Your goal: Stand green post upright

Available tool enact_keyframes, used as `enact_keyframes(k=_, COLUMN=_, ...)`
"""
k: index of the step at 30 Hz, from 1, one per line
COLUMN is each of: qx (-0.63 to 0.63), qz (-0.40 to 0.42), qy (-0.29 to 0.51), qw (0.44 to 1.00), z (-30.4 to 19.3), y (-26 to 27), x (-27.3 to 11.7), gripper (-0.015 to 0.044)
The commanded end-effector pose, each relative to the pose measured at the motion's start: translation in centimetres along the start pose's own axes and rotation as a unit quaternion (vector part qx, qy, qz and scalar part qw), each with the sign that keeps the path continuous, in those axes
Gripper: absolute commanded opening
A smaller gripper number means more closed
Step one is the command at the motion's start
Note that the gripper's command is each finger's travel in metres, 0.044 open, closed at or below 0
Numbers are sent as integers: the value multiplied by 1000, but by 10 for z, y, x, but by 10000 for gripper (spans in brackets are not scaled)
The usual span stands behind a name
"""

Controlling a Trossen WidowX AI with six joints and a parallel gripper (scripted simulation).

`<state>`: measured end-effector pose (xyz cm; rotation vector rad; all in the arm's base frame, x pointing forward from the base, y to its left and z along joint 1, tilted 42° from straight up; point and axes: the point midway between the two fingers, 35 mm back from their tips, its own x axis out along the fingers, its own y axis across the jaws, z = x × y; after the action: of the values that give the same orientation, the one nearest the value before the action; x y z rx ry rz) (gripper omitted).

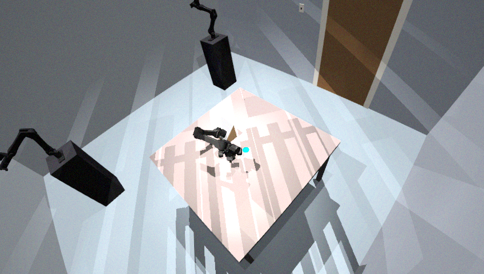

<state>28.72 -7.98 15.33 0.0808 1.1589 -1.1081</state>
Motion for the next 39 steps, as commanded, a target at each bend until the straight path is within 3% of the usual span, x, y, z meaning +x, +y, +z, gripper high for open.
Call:
enact_keyframes(k=1, qx=-69, qz=3, qy=3, qw=998, z=-10, y=12, x=-1, gripper=23)
enact_keyframes(k=20, qx=-348, qz=11, qy=6, qw=937, z=-52, y=52, x=-6, gripper=23)
enact_keyframes(k=39, qx=-597, qz=9, qy=5, qw=802, z=-100, y=82, x=-11, gripper=23)
